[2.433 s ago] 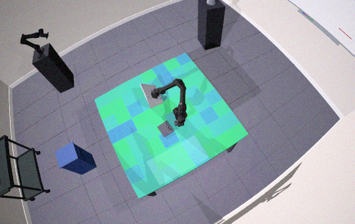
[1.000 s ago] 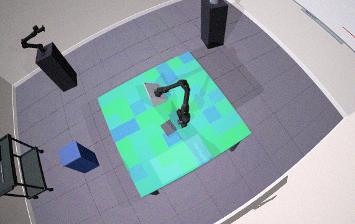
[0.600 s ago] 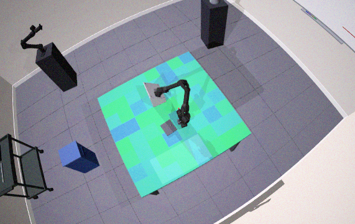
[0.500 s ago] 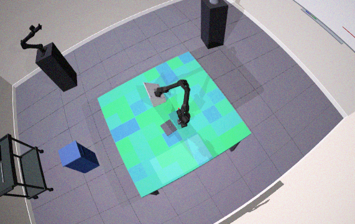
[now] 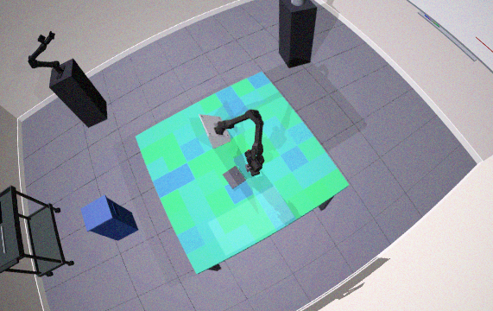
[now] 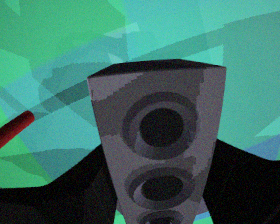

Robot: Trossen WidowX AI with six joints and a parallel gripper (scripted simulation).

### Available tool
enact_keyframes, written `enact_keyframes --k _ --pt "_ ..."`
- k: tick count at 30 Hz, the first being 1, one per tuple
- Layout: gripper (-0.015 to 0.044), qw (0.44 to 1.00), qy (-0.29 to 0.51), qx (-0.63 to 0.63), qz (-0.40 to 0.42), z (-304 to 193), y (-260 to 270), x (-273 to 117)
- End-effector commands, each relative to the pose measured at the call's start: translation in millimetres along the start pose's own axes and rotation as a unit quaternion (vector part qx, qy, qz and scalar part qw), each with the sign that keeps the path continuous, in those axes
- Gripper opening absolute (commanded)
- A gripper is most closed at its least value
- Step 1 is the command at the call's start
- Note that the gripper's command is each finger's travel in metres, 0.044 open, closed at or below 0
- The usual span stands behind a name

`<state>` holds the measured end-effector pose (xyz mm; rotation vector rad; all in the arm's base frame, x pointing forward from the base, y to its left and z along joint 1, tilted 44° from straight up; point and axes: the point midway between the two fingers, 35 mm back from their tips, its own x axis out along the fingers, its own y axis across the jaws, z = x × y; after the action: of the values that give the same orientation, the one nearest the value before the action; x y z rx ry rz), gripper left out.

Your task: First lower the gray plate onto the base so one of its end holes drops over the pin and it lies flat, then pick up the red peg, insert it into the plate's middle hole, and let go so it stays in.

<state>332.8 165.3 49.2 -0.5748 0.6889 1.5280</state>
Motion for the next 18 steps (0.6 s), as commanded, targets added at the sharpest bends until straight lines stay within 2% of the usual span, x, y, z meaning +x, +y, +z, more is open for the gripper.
enact_keyframes --k 1,18 --pt "0.0 1.0 0.001 -0.004 -0.007 1 -4 -16" --pt "0.0 1.0 0.003 -0.002 -0.009 1 -1 -69"
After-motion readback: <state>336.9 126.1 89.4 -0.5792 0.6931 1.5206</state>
